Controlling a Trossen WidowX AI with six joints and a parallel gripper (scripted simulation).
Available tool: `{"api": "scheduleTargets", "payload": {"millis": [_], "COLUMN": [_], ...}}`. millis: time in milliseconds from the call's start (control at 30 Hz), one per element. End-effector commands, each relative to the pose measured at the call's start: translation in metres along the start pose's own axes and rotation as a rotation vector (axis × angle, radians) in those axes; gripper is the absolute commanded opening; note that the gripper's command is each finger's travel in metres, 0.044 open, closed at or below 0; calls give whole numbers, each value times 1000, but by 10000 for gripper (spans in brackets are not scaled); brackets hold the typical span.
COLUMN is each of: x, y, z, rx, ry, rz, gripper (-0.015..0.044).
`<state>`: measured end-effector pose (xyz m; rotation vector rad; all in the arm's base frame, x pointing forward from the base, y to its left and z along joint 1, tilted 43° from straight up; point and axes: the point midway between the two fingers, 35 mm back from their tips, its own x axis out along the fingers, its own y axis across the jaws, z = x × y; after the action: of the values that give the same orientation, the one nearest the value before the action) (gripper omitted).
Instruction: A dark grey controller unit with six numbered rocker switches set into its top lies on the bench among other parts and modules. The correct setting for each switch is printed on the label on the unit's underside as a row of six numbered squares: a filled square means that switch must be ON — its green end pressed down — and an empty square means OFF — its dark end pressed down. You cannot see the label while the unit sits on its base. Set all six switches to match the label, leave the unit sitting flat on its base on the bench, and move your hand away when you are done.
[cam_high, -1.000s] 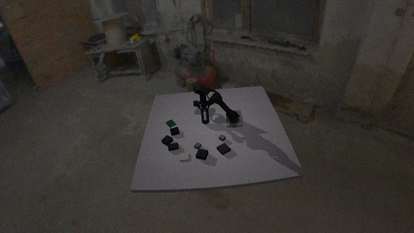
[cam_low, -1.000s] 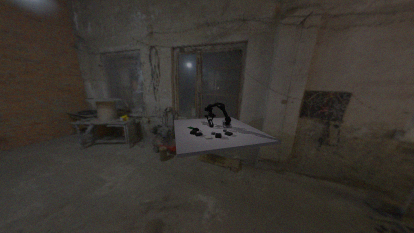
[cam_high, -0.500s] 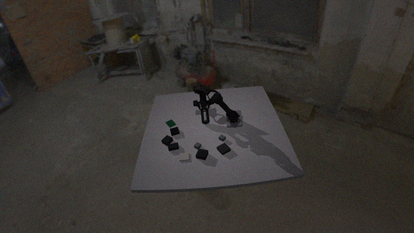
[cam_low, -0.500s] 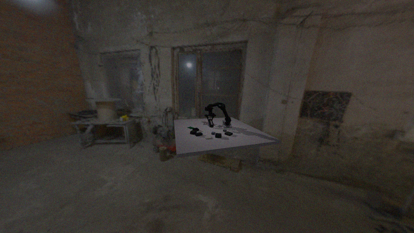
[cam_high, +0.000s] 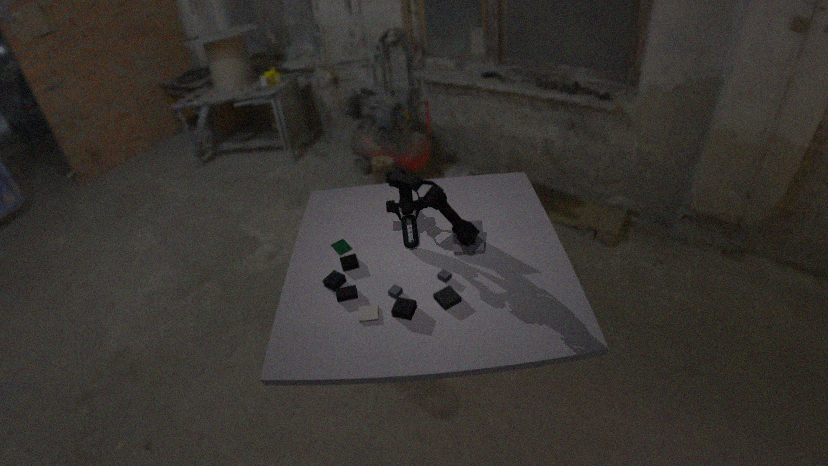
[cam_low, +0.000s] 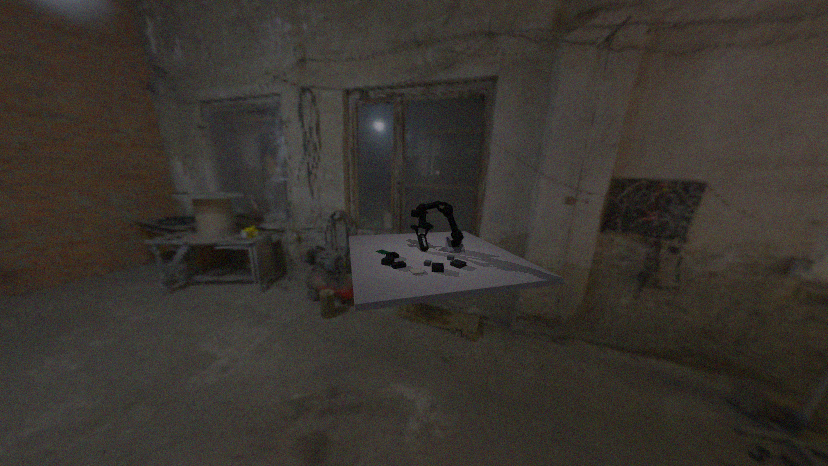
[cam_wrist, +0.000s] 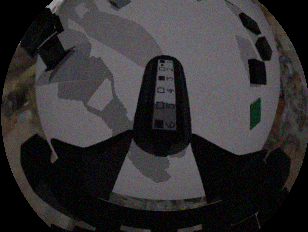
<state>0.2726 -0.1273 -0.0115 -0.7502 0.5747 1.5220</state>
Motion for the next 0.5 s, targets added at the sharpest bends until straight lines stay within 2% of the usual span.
{"api": "scheduleTargets", "payload": {"millis": [0,467], "x": [-2,-7], "y": [1,1], "z": [5,15], "rx": [4,4], "ry": [-8,-8], "rz": [2,2], "gripper": [336,336]}}
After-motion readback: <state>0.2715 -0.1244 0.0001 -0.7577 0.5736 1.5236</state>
